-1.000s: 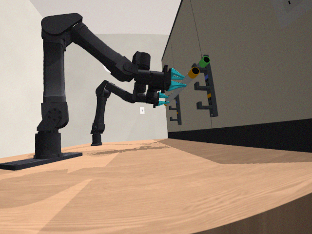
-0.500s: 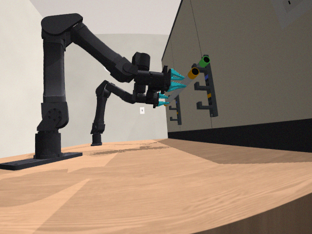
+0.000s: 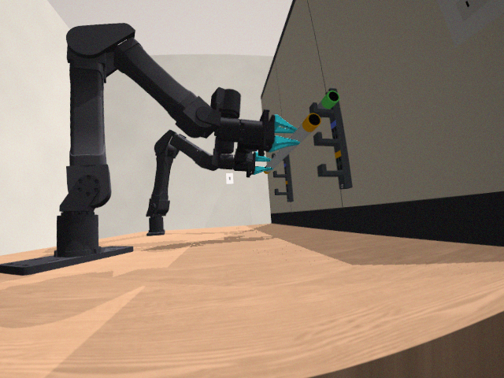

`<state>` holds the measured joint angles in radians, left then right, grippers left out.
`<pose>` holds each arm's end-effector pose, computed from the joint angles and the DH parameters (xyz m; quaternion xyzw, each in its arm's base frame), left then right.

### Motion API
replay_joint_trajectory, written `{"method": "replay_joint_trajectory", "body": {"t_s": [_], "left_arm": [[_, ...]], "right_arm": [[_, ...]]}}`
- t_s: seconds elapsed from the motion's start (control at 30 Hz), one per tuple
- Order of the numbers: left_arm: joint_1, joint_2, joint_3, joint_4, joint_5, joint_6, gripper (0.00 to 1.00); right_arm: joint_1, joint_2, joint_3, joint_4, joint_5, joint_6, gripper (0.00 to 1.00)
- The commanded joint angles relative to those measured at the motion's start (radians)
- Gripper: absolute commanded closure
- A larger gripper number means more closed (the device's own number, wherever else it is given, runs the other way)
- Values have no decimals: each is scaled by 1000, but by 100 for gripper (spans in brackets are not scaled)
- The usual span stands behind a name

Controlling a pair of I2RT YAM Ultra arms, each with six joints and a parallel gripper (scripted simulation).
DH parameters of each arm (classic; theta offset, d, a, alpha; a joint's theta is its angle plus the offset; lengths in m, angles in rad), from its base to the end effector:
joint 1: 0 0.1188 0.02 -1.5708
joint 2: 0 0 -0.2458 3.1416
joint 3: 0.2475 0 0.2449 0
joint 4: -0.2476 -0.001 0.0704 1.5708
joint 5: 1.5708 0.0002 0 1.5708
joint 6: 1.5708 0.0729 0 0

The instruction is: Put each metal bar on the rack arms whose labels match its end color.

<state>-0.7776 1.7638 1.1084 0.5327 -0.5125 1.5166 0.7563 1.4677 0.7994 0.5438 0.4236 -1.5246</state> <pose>0.3285 -0.2719 0.2463 0.5916 0.4510 0.4085 0.5289 0.2774 0.2219 0.2460 -0.6081 0.4322 -0.3886 0.5407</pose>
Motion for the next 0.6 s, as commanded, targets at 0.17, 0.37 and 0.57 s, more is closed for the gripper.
{"method": "replay_joint_trajectory", "body": {"t_s": [0.17, 0.37, 0.57], "left_arm": [[1, -2, -28, 140, -24, 49, 100], [1, 17, -54, 185, -24, 48, 100], [1, 28, -66, 208, -24, 49, 100]], "right_arm": [[6, 7, -23, 148, 24, -41, 100], [6, 29, -52, 198, 24, -41, 100], [6, 42, -66, 225, 24, -41, 100]]}}
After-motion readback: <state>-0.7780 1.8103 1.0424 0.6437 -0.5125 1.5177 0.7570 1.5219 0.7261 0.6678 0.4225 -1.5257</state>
